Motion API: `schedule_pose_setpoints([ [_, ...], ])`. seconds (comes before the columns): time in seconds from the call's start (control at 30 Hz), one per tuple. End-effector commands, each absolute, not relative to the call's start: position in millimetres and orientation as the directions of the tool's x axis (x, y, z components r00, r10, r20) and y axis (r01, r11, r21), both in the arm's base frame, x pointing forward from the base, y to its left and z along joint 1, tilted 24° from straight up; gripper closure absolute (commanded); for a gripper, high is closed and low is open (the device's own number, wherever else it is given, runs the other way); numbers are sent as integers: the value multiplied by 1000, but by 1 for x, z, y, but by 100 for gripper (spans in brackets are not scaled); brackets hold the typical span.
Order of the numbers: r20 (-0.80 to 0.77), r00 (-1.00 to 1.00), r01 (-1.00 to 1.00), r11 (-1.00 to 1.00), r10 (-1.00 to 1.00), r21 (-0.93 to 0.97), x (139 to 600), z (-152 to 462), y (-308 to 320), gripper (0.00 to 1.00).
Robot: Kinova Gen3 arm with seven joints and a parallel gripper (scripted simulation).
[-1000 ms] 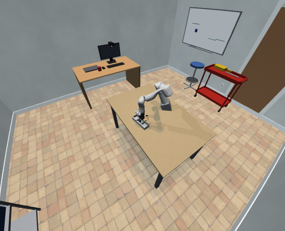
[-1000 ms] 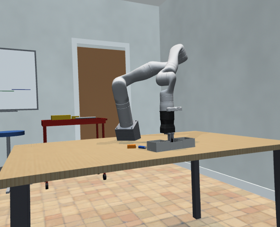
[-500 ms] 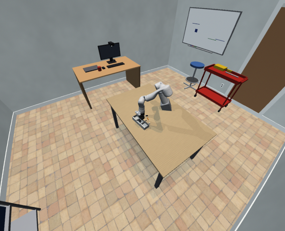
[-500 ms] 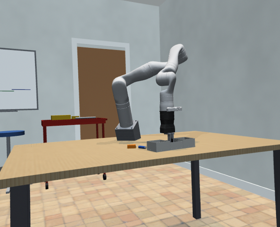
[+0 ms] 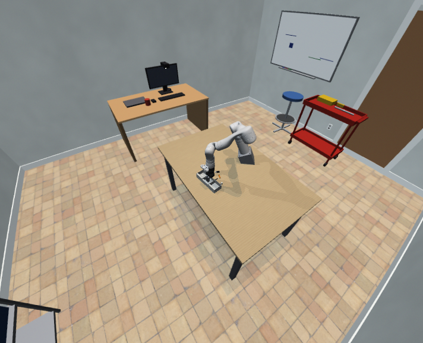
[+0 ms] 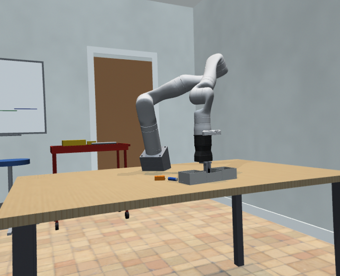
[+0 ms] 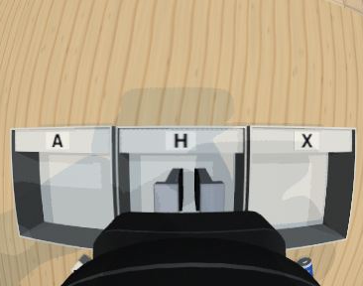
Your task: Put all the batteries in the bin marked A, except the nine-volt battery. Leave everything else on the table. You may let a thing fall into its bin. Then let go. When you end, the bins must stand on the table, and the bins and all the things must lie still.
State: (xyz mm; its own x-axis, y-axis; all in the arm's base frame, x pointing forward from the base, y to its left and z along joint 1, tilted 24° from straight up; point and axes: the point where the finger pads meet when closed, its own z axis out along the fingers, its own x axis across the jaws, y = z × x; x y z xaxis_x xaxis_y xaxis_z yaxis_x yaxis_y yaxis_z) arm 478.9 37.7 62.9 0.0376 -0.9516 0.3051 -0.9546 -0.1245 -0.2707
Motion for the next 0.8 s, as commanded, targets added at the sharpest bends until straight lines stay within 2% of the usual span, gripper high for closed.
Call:
schedule_pose_setpoints([
  [0.0, 305, 38, -954, -125, -952, -272, 479, 63, 38, 69],
  [0.77, 305, 38, -954, -125, -952, -272, 474, 79, 43, 69],
])
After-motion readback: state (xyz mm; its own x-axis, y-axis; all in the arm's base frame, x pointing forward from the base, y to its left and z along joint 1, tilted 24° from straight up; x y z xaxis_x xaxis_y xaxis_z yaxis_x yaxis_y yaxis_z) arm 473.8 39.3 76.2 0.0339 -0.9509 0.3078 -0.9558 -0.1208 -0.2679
